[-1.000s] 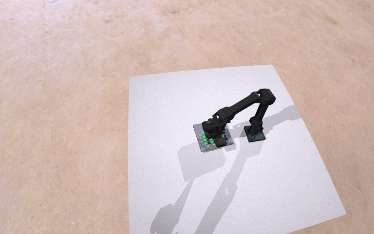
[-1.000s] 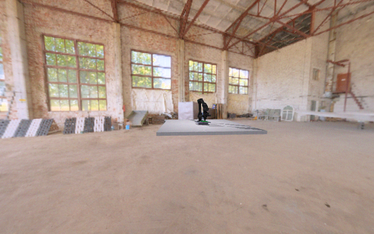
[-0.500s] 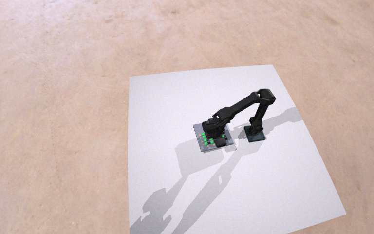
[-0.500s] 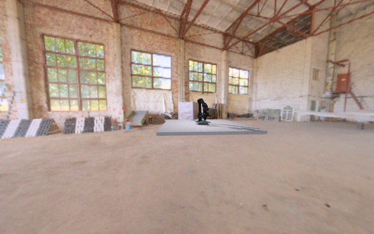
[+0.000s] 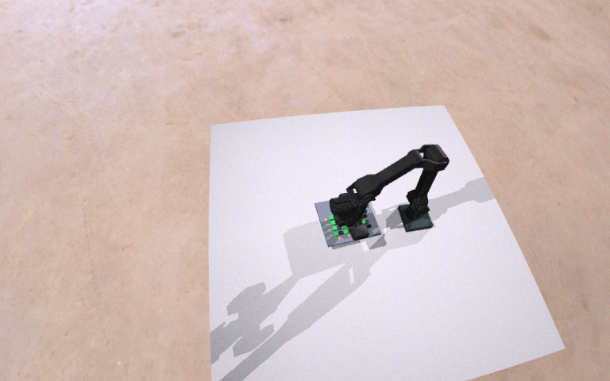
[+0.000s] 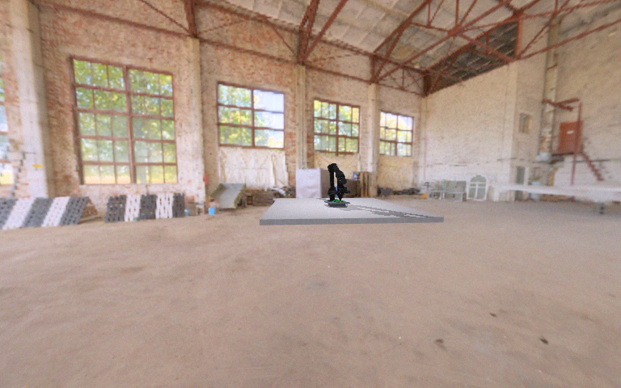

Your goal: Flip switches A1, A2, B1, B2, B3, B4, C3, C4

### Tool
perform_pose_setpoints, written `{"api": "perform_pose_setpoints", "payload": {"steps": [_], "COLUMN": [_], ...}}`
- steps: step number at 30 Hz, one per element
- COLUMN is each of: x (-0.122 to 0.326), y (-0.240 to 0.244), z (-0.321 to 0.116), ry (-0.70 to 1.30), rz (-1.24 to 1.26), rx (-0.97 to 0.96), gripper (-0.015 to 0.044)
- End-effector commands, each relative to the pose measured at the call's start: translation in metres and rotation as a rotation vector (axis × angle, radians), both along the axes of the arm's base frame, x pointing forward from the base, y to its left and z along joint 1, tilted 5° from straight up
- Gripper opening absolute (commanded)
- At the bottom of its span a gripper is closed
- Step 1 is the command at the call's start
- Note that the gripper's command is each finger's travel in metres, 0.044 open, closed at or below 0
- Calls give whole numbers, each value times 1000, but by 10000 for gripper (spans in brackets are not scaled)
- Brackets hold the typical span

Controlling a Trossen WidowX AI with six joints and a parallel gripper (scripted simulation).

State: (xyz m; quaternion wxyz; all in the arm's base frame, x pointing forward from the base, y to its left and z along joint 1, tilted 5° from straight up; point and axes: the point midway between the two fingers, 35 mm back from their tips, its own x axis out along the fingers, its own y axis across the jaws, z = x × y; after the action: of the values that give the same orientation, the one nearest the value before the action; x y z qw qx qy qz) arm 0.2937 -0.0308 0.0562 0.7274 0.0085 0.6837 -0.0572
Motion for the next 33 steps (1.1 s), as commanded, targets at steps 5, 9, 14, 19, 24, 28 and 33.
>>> {"api": "perform_pose_setpoints", "payload": {"steps": [5, 9, 14, 19, 24, 28, 33], "x": [1, -1, 0, 15, 17, 17, 17], "y": [2, 4, 2, -21, -23, -23, -24], "z": [18, 62, 64, 66, 34, 32, 23], "ry": [7, 27, 28, 27, 50, 52, 52], "rz": [2, 3, 3, 3, 1, 1, 1], "rx": [2, 1, 1, -1, 1, 1, 1], "gripper": [0, 0, 0, 0, 0, 0, 0]}}
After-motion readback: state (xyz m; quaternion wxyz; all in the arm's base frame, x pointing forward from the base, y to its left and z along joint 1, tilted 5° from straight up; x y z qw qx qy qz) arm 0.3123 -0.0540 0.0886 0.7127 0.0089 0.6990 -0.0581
